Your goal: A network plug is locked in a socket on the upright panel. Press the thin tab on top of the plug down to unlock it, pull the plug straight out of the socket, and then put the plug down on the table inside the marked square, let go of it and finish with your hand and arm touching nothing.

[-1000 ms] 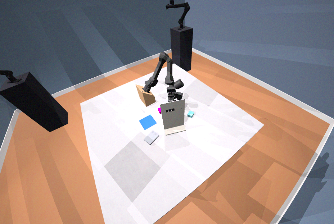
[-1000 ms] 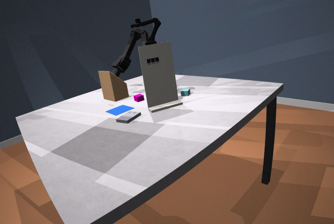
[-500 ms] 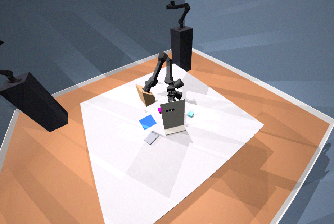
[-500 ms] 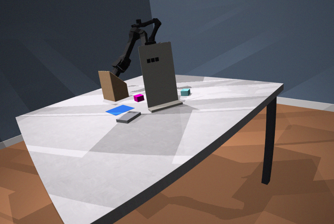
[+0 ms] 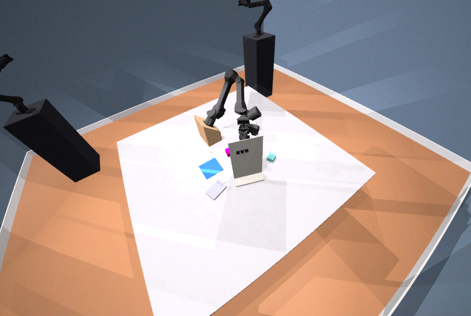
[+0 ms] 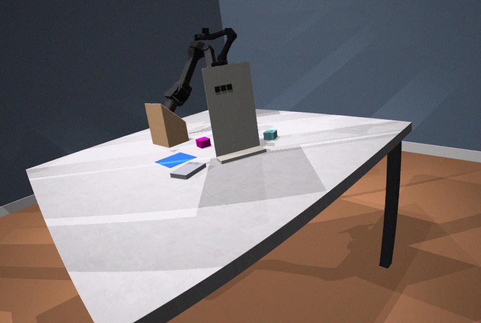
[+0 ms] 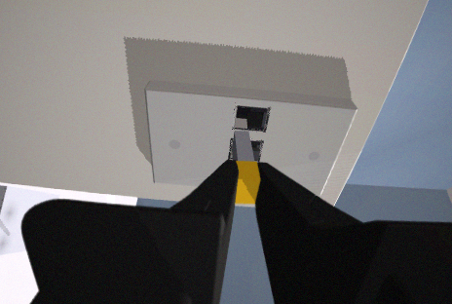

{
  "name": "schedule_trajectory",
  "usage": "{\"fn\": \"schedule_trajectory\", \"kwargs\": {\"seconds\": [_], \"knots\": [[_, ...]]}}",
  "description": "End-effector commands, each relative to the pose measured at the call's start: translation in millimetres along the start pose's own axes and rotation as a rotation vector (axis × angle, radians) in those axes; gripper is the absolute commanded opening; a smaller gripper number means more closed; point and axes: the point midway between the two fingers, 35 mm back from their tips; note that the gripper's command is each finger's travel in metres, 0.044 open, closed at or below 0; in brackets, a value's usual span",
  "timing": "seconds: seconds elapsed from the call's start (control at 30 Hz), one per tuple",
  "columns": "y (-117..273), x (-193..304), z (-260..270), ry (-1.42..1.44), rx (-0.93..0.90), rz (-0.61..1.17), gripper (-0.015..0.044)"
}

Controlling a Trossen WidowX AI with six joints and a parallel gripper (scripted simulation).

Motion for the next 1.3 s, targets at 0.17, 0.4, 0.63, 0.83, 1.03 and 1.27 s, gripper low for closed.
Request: {"fn": "schedule_trajectory", "kwargs": {"seconds": [0.17,0.4,0.63,0.83,1.03,1.27], "knots": [[5,1,-1,-0.003,0.005,0.001,0.0000],[8,2,-1,-0.003,0.005,0.001,0.0000],[12,3,-1,-0.003,0.004,0.001,0.0000],[15,3,-1,-0.003,0.004,0.001,0.0000],[17,4,-2,-0.003,0.004,0.001,0.0000],[21,5,-2,-0.003,0.004,0.002,0.0000]]}}
Point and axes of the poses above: the point midway between the two fingers, 35 mm back from their tips, its own y axis back along the fingers, its own z axis across the jaws, x = y × z, and after that the axes turned 12 degrees about -y, right-handed
